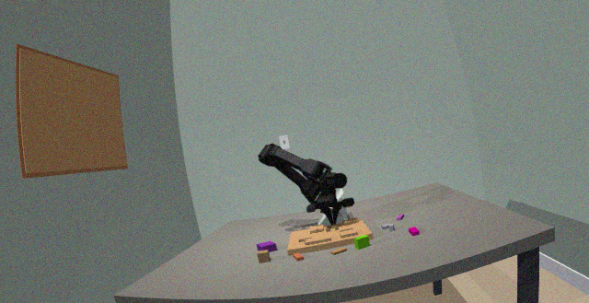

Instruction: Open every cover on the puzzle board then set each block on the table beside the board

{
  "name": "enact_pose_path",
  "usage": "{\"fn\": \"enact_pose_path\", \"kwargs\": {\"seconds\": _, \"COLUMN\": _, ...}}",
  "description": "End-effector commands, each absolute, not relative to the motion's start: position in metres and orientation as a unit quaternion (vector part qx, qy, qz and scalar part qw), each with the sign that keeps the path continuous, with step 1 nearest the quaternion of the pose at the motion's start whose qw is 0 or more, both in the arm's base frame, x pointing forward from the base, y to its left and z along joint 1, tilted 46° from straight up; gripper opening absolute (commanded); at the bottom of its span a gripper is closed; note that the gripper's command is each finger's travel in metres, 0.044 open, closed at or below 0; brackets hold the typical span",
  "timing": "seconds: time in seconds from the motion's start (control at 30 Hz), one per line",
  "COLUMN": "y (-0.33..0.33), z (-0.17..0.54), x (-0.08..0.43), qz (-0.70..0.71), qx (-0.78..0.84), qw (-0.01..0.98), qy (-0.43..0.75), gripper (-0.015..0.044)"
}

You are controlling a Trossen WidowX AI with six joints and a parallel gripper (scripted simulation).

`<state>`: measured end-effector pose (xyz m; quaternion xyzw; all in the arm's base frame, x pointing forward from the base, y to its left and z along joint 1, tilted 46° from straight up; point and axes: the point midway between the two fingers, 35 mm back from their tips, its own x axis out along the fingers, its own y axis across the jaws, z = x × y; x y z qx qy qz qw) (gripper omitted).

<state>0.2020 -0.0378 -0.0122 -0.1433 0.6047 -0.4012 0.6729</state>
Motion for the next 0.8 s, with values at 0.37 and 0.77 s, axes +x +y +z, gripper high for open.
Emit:
{"fn": "enact_pose_path", "kwargs": {"seconds": 0.37, "y": 0.003, "z": 0.026, "x": 0.205, "qz": -0.398, "qx": -0.144, "qw": 0.671, "qy": 0.608, "gripper": 0.0144}}
{"fn": "enact_pose_path", "kwargs": {"seconds": 0.77, "y": -0.012, "z": 0.01, "x": 0.204, "qz": -0.398, "qx": -0.144, "qw": 0.672, "qy": 0.608, "gripper": 0.0144}}
